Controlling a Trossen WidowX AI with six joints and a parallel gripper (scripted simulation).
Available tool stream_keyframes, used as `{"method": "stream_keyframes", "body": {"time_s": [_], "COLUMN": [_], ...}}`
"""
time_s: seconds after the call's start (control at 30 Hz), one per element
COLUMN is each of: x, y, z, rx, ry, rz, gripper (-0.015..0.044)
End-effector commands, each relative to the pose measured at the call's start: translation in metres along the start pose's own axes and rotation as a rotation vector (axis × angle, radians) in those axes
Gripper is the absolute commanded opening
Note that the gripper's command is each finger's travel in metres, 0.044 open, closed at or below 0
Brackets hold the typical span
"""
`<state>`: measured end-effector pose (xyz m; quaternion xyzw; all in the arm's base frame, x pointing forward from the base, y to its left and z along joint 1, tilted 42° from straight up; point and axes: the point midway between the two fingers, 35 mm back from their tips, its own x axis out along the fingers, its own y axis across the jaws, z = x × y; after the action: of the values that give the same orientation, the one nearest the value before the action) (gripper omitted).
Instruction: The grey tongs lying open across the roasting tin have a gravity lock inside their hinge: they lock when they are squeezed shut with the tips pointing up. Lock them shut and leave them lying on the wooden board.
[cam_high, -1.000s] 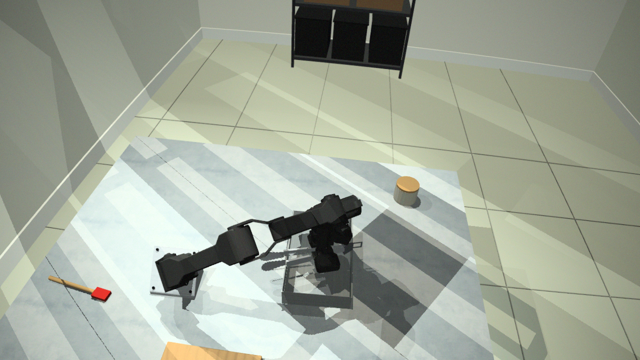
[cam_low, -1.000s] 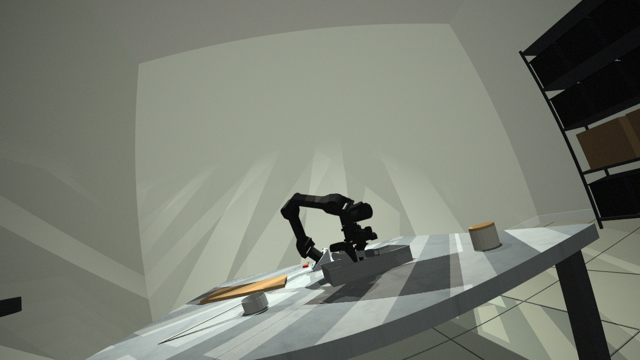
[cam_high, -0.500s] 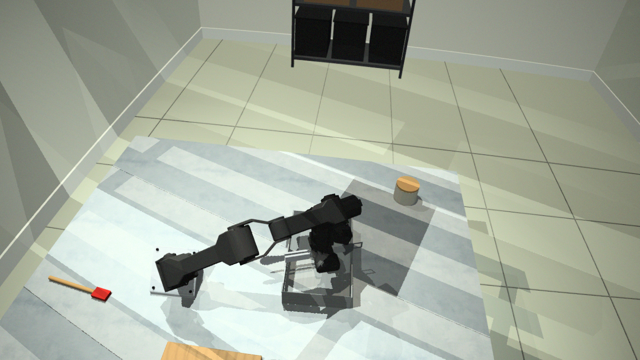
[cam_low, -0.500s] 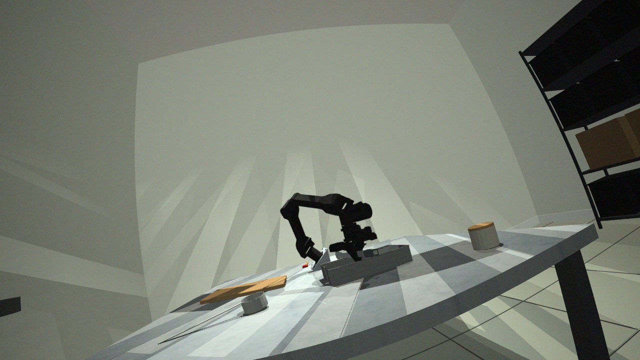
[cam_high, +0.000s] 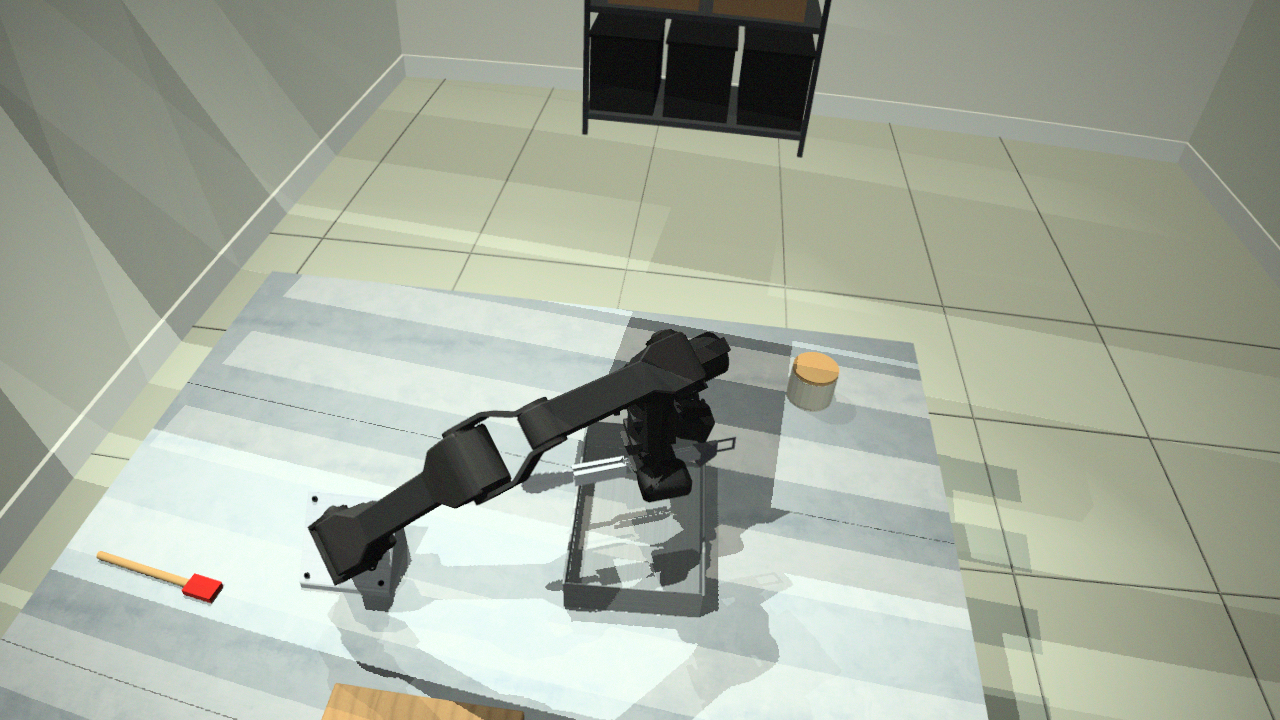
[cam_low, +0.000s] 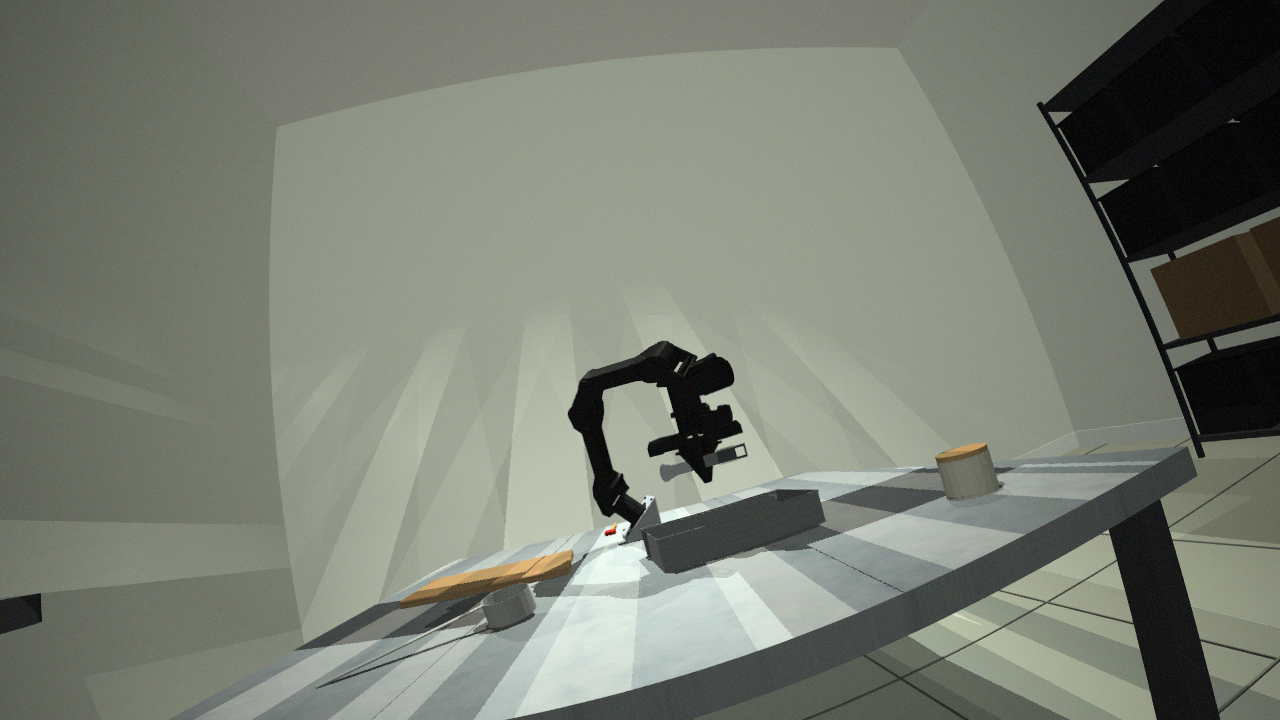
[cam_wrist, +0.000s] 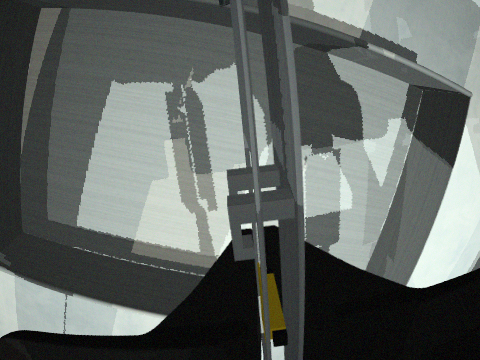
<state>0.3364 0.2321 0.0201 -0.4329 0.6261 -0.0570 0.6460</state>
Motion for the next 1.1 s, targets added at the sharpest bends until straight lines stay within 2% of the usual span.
{"method": "stream_keyframes", "body": {"time_s": [0.0, 0.47, 1.07], "x": [-0.038, -0.038, -0.045], "y": [0.001, -0.006, -0.122], "z": [-0.005, -0.006, -0.042], "rx": [-0.01, -0.03, -0.284], "ry": [-0.016, -0.017, -0.032], "rz": [0.005, 0.003, 0.008], "gripper": [-0.015, -0.015, -0.015]}}
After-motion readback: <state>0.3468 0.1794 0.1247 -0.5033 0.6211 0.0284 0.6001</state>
